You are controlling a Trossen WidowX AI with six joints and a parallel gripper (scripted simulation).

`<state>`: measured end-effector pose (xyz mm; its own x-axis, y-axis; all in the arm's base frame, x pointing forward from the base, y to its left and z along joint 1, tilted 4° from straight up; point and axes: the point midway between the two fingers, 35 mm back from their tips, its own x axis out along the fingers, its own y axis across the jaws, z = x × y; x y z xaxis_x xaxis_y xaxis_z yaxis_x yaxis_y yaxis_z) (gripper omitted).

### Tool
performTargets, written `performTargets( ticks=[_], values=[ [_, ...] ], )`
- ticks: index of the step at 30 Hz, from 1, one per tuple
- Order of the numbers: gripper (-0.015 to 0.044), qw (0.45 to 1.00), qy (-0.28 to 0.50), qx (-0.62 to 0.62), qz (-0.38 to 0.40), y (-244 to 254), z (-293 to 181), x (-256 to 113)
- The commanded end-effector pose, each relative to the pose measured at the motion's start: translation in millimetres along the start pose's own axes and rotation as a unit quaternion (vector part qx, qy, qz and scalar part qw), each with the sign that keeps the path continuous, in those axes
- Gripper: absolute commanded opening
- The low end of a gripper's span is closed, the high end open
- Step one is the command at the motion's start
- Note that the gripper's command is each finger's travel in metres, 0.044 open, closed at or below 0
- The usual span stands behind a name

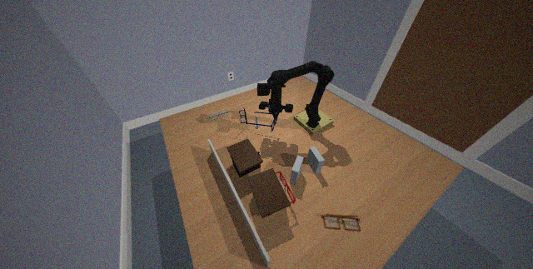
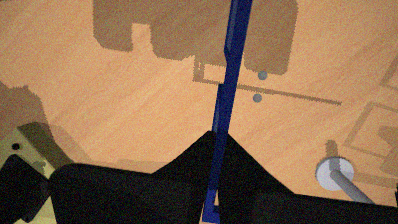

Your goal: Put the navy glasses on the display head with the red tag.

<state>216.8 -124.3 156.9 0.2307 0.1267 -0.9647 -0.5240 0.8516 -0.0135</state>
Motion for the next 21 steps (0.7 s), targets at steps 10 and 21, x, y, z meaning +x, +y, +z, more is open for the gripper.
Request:
performTargets(
  ticks=[10, 21],
  values=[
    [0.0, 0.987, -0.073, -0.141, -0.025, -7.8, -20.4, -18.2],
    [0.0, 0.957, -0.118, -0.255, -0.08, -13.9, -37.1, -35.0]
  ],
)
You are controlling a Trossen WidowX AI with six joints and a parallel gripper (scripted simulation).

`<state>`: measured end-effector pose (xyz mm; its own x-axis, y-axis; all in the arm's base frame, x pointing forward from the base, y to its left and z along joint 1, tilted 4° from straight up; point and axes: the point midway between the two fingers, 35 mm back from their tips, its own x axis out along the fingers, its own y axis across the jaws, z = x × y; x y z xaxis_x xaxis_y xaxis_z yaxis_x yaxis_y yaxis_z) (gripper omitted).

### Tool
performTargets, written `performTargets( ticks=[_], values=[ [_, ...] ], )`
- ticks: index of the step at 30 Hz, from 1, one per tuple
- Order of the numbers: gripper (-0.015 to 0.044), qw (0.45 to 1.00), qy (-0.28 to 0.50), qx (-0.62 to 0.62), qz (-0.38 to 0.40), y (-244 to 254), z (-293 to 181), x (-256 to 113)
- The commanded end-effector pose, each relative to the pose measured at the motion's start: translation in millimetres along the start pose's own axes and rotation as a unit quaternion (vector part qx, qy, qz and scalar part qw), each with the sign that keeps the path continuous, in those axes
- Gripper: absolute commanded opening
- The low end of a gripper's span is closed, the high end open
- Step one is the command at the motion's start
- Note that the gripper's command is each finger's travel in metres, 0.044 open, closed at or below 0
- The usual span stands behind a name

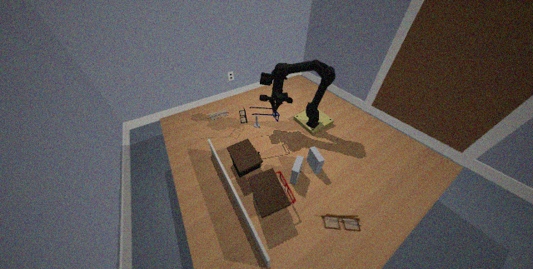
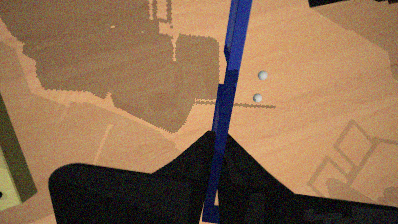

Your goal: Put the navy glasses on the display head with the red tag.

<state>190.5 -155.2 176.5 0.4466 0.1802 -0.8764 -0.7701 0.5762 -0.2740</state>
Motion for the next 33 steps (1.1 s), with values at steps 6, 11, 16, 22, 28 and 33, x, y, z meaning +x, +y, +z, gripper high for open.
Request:
performTargets(
  ticks=[6, 11, 16, 22, 28, 33],
  values=[
    [0.0, 0.992, -0.023, -0.107, -0.058, -0.4, -11.4, -18.7],
    [0.0, 0.982, -0.025, -0.163, -0.092, -0.4, -17.8, -29.1],
    [0.0, 0.967, -0.02, -0.22, -0.128, -0.2, -24.0, -39.9],
    [0.0, 0.943, -0.004, -0.287, -0.171, 0.5, -31.5, -53.5],
    [0.0, 0.915, 0.02, -0.345, -0.207, 1.7, -38.0, -66.2],
    [0.0, 0.923, 0.016, -0.331, -0.198, 1.4, -37.7, -63.2]
  ],
)
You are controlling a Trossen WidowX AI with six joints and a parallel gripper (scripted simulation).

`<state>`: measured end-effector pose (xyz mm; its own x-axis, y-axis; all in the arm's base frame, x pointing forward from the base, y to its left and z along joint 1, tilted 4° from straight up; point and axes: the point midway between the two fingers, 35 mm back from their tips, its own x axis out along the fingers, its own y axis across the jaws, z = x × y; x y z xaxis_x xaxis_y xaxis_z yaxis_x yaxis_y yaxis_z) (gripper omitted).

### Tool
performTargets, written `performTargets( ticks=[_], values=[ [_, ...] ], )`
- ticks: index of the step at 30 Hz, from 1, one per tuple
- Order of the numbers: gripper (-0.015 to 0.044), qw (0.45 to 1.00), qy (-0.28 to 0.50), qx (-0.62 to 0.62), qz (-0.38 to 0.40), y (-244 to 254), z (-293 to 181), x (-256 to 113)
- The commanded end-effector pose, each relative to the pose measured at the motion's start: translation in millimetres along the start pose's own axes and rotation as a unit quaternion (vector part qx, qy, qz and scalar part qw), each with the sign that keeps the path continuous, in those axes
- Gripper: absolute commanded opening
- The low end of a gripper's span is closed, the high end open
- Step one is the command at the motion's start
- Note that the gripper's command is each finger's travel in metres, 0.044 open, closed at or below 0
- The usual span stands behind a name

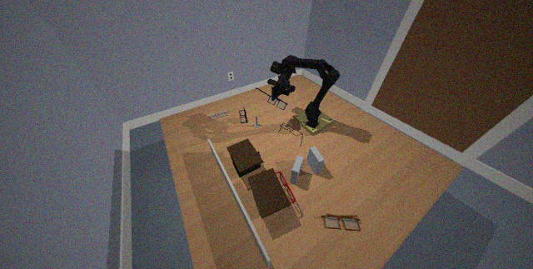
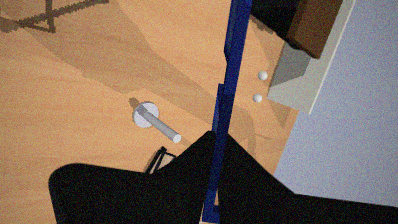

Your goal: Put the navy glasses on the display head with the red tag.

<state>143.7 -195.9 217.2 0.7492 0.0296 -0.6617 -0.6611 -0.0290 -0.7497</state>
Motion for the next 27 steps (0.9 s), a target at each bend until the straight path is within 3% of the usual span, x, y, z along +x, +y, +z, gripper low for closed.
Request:
performTargets(
  ticks=[1, 27],
  values=[
    [0.0, 1.0, -0.001, 0.003, 0.002, 0.3, 0.0, 0.5],
    [0.0, 0.999, -0.019, 0.019, 0.022, -1.2, 5.8, 9.9]
  ],
)
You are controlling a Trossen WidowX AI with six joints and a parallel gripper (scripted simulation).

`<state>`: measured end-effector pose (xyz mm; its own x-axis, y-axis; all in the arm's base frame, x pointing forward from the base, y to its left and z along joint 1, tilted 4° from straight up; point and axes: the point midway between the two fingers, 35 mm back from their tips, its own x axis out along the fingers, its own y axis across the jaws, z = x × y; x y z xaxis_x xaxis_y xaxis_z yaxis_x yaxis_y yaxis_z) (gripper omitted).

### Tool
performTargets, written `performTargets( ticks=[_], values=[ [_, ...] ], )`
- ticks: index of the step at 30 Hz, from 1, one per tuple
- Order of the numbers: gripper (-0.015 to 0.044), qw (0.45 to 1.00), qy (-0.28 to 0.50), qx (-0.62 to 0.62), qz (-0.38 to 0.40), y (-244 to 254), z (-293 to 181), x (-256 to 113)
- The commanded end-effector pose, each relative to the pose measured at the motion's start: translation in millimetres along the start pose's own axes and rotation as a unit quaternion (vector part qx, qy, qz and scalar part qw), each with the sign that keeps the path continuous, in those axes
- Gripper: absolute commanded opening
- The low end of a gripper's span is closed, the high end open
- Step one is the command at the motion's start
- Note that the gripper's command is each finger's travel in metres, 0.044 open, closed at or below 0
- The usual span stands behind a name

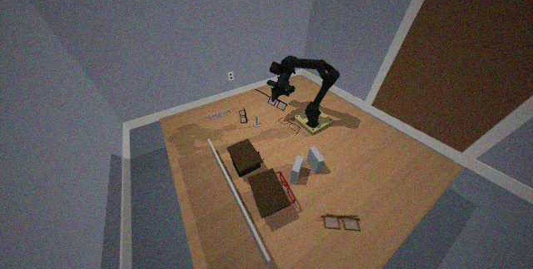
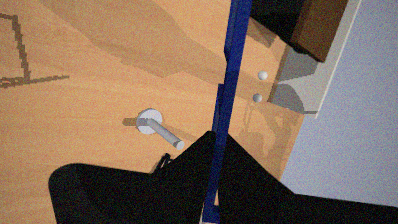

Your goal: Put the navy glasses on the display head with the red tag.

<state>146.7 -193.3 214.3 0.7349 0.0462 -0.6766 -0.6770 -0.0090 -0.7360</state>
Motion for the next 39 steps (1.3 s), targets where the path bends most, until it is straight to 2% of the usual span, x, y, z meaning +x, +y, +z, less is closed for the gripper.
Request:
performTargets(
  ticks=[1, 20, 39],
  values=[
    [0.0, 1.0, -0.015, 0.013, 0.018, -1.8, 4.9, 8.5],
    [0.0, 0.984, -0.069, 0.079, 0.145, -8.2, 40.4, 53.9],
    [0.0, 0.957, -0.052, 0.114, 0.262, -12.7, 79.6, 88.7]
  ],
)
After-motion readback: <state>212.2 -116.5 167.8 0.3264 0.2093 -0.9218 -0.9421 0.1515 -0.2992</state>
